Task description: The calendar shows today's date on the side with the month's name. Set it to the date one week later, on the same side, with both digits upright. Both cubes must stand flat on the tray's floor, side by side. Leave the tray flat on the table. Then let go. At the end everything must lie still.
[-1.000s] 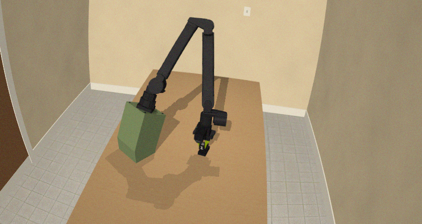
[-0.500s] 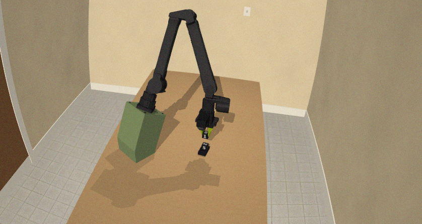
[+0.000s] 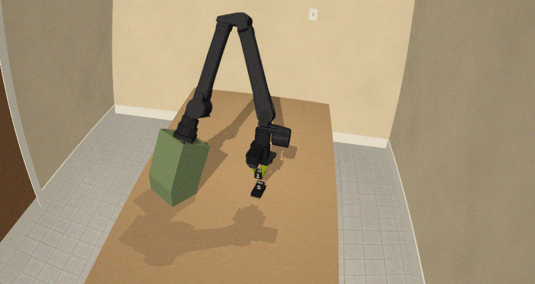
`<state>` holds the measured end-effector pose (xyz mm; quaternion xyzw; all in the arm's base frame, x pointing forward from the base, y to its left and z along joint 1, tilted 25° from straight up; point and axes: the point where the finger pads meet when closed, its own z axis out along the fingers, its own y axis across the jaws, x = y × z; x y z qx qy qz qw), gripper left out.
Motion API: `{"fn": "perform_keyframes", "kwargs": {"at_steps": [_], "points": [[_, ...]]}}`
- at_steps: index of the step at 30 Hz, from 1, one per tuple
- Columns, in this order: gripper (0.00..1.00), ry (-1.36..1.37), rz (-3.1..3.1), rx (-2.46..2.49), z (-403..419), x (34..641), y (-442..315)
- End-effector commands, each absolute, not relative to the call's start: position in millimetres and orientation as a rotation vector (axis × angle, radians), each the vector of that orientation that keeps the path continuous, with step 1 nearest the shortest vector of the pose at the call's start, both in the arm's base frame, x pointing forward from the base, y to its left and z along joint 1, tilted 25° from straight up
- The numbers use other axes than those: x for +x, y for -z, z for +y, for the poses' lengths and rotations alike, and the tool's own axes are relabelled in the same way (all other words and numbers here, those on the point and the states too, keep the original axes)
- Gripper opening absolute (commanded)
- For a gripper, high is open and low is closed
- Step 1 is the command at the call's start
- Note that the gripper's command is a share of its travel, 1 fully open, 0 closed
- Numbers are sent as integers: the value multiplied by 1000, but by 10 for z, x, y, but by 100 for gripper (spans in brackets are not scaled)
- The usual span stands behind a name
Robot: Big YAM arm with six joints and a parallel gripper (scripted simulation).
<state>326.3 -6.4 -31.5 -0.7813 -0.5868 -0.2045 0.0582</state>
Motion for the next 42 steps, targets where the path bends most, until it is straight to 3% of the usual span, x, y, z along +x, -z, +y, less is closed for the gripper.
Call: {"fn": "perform_keyframes", "kwargs": {"at_steps": [1, 9, 24, 42], "points": [[25, 636, -1736, -2417, -431, 3395, 413], [25, 609, -1514, -2519, -1205, 3094, 841], [25, 624, -1551, -2517, -1152, 3134, 772], [25, 597, -1519, -2509, -921, 3227, 1362]]}}
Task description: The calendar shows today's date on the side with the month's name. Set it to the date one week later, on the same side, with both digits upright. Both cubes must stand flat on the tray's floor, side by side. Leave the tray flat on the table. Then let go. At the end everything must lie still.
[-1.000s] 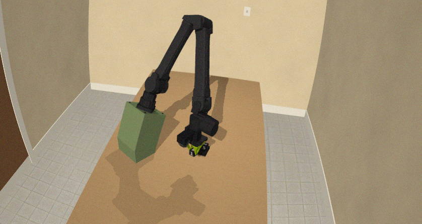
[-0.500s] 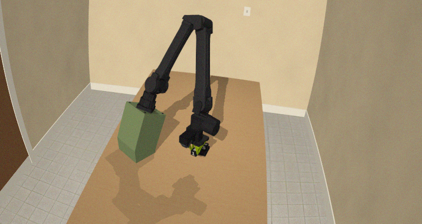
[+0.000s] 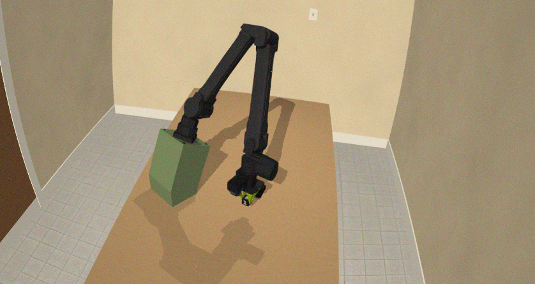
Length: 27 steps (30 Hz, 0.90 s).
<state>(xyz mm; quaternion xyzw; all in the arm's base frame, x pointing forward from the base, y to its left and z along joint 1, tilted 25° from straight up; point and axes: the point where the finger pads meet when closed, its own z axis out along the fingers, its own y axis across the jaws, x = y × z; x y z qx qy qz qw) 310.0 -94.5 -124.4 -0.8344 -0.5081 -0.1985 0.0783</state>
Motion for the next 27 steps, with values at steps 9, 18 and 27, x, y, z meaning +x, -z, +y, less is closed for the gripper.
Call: {"fn": "perform_keyframes", "kwargs": {"at_steps": [9, 18, 27], "points": [[25, 592, -1515, -2507, -804, 3270, 1641], [25, 583, -1509, -2502, -737, 3256, 1764], [25, 584, -1511, -2501, -741, 3250, 1733]]}}
